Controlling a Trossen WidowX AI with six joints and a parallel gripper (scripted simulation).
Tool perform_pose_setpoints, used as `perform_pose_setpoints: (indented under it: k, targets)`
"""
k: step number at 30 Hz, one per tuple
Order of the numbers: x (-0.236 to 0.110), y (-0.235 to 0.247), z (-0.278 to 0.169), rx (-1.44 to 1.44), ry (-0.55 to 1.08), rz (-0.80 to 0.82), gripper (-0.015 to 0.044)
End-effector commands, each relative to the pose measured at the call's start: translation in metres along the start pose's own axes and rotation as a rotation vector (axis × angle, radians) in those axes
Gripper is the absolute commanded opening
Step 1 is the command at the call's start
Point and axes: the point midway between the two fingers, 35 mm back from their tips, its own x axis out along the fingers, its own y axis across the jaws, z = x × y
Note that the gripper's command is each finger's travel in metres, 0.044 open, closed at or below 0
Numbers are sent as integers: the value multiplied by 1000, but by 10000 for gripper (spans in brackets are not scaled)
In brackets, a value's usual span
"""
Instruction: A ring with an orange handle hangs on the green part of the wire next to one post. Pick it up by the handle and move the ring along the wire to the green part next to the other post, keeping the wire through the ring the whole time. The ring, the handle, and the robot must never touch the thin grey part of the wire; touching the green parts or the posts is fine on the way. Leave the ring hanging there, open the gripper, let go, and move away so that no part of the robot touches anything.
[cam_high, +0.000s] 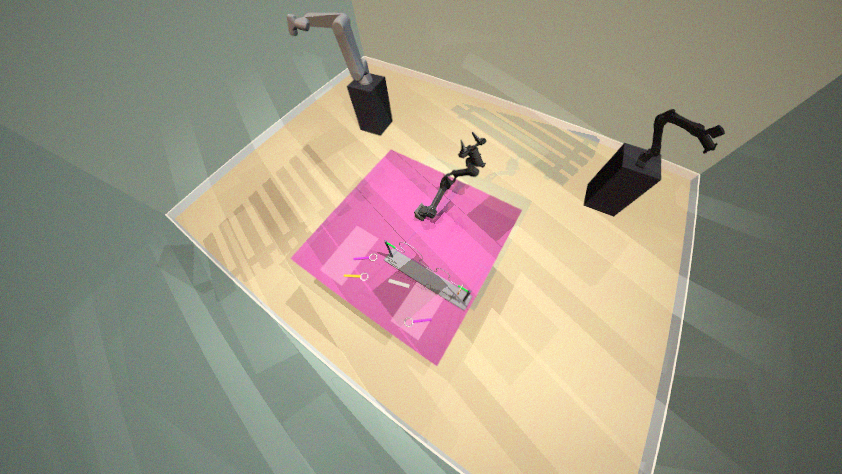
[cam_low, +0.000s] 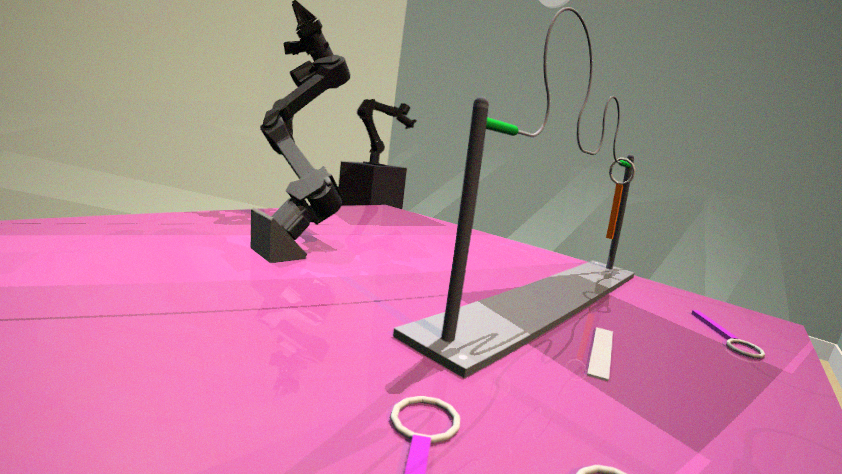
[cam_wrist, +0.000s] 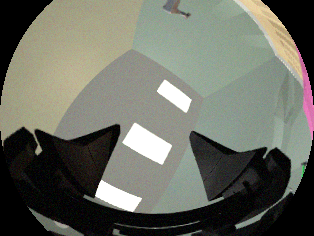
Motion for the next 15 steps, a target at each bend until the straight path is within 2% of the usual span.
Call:
perform_pose_setpoints:
  k: [1, 4, 9, 15]
  targets:
    - [0, 0, -1, -2, 2, 1, 374]
    - [-1, -4, -21, -36, 27, 11, 295]
    - [-7, -26, -96, -153, 135, 28, 164]
    - [-21, -79, -186, -273, 299, -37, 160]
